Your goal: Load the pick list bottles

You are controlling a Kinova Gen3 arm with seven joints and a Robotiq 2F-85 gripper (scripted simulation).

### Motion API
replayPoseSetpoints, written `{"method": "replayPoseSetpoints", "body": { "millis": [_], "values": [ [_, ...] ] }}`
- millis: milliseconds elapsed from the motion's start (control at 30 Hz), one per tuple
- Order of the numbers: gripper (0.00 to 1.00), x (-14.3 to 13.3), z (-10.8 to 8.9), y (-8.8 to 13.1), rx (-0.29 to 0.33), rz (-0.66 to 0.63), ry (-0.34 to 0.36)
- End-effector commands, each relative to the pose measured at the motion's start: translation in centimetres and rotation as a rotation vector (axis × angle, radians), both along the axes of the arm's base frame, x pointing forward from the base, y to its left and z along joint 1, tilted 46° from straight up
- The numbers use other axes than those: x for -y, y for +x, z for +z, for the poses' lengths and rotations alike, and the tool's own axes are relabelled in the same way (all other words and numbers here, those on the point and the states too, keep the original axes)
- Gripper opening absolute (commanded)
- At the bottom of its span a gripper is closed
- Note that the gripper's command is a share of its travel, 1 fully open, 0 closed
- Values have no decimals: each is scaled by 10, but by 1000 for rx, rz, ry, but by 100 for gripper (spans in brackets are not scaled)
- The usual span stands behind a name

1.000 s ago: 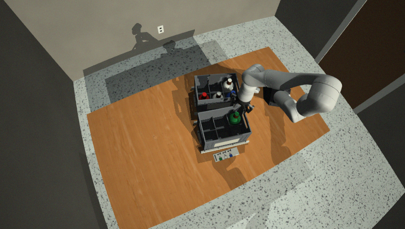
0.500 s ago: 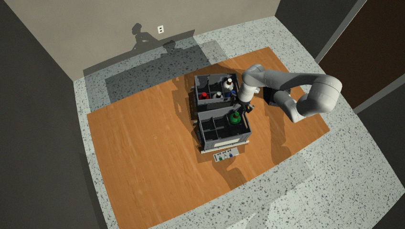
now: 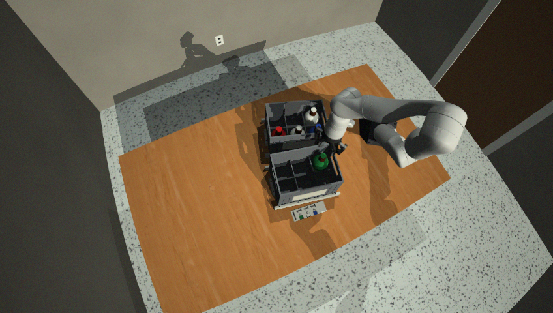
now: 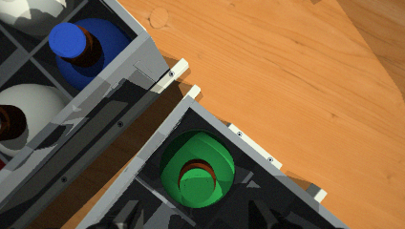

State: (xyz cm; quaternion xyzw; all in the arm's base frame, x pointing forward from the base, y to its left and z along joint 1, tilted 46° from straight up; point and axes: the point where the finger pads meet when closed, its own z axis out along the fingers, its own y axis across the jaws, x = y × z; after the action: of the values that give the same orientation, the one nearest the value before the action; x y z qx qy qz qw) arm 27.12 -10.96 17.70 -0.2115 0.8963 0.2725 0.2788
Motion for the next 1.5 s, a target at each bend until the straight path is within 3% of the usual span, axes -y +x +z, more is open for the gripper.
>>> {"method": "replayPoseSetpoints", "body": {
  "millis": [0,133,633,1467],
  "values": [
    [67,2,0,-1,-1,-6,-3],
    [67,2,0,-1,-1,-6,-3],
    [67,57,-55,-18,1,-2,-13],
    [67,127,-127,-39,0,3,-4]
  ]
}}
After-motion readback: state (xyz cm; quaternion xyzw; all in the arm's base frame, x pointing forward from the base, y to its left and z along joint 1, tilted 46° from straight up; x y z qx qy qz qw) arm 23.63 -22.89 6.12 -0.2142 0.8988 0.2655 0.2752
